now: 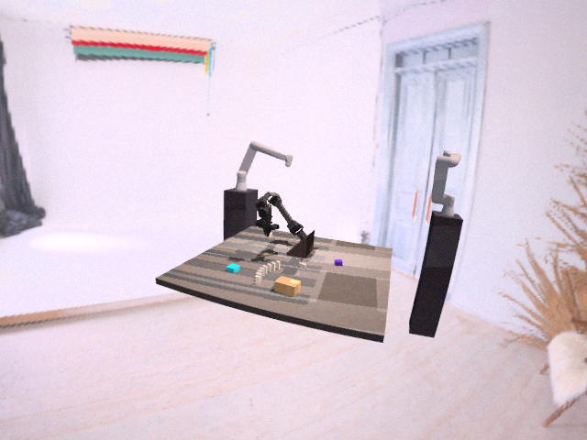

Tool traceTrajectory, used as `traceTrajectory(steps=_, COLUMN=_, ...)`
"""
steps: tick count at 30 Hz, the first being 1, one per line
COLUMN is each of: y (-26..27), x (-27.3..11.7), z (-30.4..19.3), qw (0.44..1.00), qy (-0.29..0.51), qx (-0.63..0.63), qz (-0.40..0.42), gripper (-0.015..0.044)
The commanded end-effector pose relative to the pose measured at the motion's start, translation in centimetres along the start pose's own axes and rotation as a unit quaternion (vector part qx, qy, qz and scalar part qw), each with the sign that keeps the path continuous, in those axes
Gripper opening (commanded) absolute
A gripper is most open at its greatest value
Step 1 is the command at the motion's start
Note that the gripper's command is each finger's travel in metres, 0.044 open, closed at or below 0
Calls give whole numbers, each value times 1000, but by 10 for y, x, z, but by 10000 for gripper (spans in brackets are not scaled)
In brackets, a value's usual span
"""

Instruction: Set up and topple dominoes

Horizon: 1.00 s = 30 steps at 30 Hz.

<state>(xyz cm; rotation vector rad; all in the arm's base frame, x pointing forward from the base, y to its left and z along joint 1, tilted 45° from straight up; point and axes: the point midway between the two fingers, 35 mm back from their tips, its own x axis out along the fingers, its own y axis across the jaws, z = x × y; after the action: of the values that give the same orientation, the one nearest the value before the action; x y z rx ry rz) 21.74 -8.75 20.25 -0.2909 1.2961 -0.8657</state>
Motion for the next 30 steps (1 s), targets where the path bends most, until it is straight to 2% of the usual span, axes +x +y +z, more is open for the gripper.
traceTrajectory(steps=1, y=-39, x=-5, z=12, qw=971, qy=-9, qx=-239, qz=-9, gripper=25)
traceTrajectory(steps=15, y=-37, x=-3, z=11, qw=972, qy=-7, qx=-236, qz=-2, gripper=25)
traceTrajectory(steps=30, y=-10, x=35, z=2, qw=971, qy=-24, qx=-177, qz=159, gripper=25)
